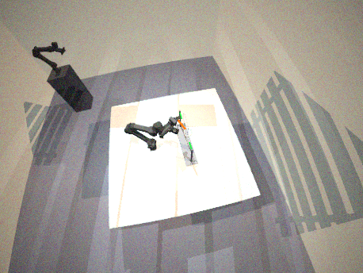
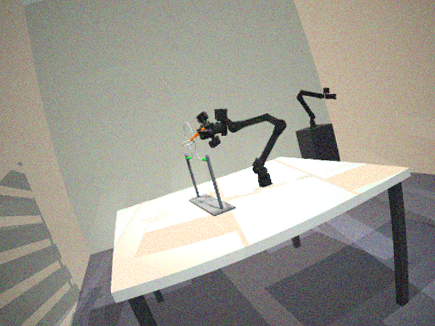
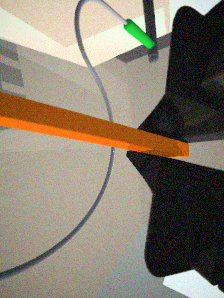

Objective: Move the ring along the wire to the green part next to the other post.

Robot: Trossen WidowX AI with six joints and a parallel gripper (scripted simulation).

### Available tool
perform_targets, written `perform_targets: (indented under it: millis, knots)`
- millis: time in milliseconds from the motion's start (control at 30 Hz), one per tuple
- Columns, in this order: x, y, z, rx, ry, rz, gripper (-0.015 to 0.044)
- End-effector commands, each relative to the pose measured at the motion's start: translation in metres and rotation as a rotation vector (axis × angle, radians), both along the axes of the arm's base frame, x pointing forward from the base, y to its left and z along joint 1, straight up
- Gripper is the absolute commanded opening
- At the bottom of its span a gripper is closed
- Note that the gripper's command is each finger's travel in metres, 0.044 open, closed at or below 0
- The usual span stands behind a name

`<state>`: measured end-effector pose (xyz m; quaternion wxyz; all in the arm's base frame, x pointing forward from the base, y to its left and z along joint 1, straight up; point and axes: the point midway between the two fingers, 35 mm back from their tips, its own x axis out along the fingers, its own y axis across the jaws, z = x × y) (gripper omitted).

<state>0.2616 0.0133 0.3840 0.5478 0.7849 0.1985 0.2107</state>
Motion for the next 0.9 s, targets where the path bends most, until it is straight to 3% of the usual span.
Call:
perform_targets:
  millis: [0, 867]
  knots:
    - [0.0, 0.001, 0.0, -0.049, -0.003, 0.005, -0.015]
    - [0.0, 0.004, -0.015, -0.409, 0.002, 0.008, -0.015]
